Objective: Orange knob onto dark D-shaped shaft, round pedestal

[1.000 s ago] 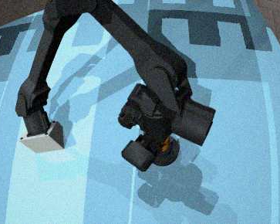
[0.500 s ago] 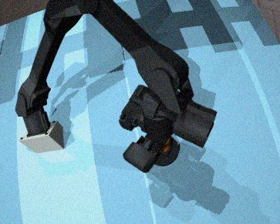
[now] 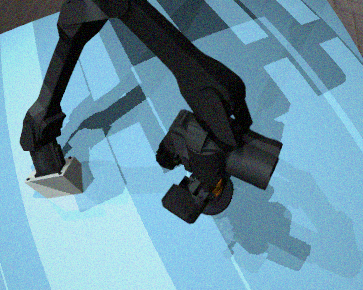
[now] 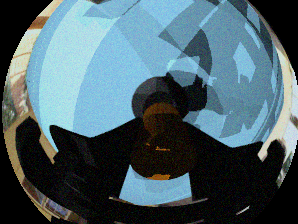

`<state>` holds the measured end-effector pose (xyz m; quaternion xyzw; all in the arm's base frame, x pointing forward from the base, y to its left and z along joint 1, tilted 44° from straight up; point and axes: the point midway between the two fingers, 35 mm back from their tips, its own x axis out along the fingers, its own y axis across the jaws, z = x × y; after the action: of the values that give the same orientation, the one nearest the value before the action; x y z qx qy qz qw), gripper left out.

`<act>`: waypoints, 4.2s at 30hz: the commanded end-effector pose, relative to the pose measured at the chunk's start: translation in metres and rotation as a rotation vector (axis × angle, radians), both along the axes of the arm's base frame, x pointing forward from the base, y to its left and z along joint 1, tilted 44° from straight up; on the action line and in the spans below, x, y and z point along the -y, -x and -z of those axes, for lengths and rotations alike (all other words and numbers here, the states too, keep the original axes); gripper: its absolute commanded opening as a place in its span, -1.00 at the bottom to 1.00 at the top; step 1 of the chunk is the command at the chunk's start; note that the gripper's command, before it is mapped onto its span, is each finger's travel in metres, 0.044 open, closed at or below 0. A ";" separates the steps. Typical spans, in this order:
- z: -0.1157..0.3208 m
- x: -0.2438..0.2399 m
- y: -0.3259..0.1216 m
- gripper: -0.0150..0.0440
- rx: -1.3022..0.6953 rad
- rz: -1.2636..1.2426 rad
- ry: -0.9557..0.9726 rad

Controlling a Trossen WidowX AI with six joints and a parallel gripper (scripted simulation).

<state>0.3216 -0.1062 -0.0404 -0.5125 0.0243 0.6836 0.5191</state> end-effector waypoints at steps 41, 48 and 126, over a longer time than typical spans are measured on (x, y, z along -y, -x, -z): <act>-0.002 0.000 0.001 -0.49 -0.936 0.992 -0.090; -0.003 0.002 -0.002 -0.49 -1.269 1.345 -0.122; 0.000 0.004 -0.003 -0.49 -1.723 1.824 -0.164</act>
<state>0.3217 -0.1081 -0.0397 0.3381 0.6574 0.1884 0.6465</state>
